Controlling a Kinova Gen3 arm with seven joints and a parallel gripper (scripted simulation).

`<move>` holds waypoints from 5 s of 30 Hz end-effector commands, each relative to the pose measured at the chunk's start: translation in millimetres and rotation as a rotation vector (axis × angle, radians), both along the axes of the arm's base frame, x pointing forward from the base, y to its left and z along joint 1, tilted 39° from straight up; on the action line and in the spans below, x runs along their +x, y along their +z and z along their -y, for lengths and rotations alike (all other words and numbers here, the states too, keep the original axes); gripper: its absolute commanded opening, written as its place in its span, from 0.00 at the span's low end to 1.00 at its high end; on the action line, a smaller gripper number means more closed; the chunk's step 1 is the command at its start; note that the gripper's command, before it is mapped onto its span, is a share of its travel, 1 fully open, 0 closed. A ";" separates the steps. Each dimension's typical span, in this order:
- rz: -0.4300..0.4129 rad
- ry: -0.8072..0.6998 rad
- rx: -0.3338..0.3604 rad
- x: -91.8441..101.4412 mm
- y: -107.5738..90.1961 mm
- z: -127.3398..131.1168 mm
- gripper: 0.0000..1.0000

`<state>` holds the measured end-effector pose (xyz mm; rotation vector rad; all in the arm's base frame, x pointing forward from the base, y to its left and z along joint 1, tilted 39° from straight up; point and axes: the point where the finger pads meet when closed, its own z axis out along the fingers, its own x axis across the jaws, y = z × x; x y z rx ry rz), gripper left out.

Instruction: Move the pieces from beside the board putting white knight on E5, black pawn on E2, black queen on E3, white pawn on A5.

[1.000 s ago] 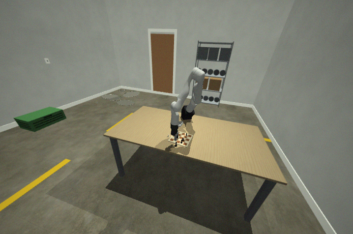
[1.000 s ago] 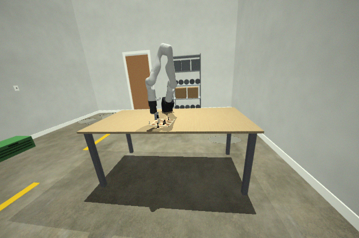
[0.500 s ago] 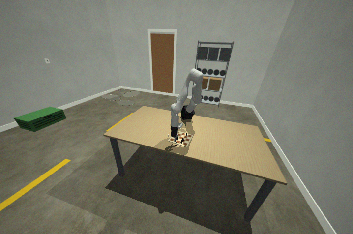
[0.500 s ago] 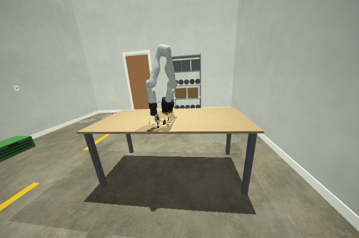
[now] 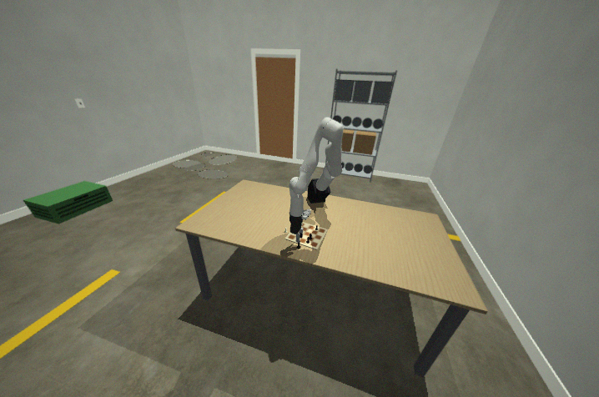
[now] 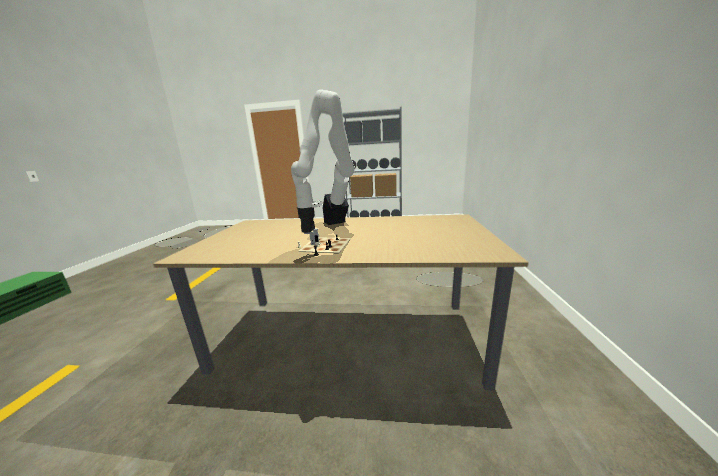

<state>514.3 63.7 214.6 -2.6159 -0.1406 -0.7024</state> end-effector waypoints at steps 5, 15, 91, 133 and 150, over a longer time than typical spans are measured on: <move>0.001 0.000 0.000 0.2 0.2 0.2 0.79; 0.001 0.000 0.000 0.2 0.2 0.2 0.79; 0.001 0.000 0.000 1.3 -0.8 0.0 0.79; 0.001 0.000 0.000 18.7 -30.5 -16.3 0.79; 0.001 0.000 0.000 18.7 -30.5 -16.3 0.79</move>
